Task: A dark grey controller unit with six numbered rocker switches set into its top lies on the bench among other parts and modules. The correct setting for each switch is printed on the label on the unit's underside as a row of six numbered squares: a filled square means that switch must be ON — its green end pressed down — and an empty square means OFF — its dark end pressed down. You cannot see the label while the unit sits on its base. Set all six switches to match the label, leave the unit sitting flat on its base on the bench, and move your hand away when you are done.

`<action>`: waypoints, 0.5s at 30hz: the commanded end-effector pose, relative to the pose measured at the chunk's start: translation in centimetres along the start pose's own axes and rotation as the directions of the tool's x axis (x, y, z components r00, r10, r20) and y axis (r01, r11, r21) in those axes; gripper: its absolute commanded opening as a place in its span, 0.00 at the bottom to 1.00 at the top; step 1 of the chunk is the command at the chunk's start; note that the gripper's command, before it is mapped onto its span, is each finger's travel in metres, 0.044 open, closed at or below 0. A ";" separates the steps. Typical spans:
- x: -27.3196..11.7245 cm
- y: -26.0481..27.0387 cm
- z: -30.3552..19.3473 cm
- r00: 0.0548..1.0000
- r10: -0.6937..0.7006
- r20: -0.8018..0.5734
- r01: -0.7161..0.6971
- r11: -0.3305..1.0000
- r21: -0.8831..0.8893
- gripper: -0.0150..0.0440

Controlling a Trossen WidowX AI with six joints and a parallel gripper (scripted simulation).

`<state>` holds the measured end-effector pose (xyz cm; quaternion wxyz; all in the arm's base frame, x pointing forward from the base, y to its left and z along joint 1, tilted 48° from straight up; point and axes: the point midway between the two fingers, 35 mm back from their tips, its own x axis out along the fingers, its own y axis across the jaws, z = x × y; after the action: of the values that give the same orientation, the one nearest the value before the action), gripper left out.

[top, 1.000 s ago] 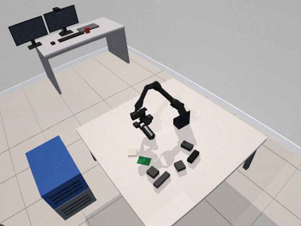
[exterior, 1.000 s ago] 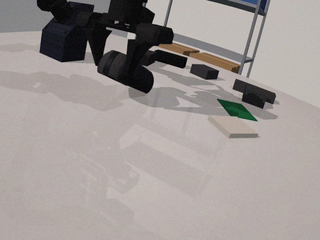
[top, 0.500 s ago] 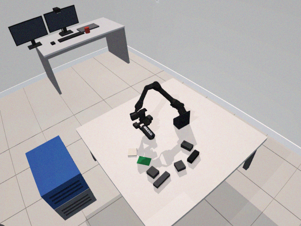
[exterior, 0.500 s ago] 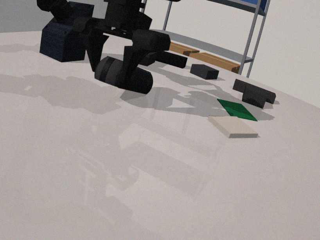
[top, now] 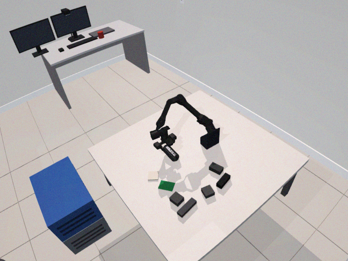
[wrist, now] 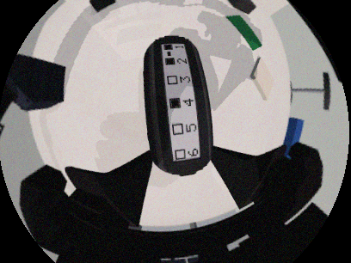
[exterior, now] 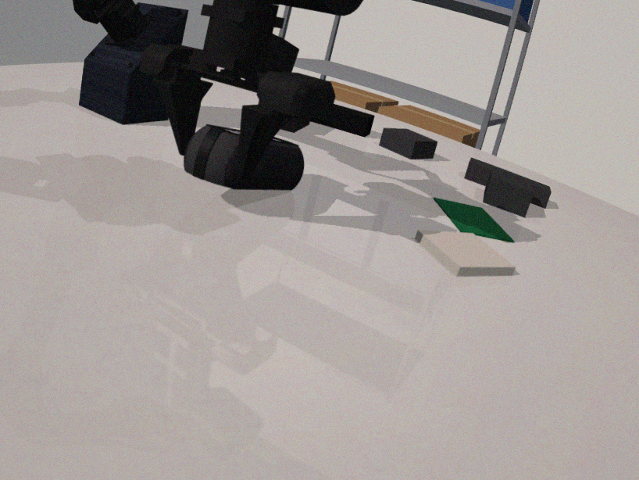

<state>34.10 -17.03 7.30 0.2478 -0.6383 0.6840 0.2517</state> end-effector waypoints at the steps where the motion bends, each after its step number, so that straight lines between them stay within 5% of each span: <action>1: 0.3 0.2 0.5 1.000 0.003 0.012 -0.003 1.000 -0.021 0.83; 15: 1.4 0.2 0.2 1.000 0.003 0.011 -0.003 1.000 -0.021 0.83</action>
<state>33.98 -18.12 6.78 0.2474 -0.6380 0.6844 0.2515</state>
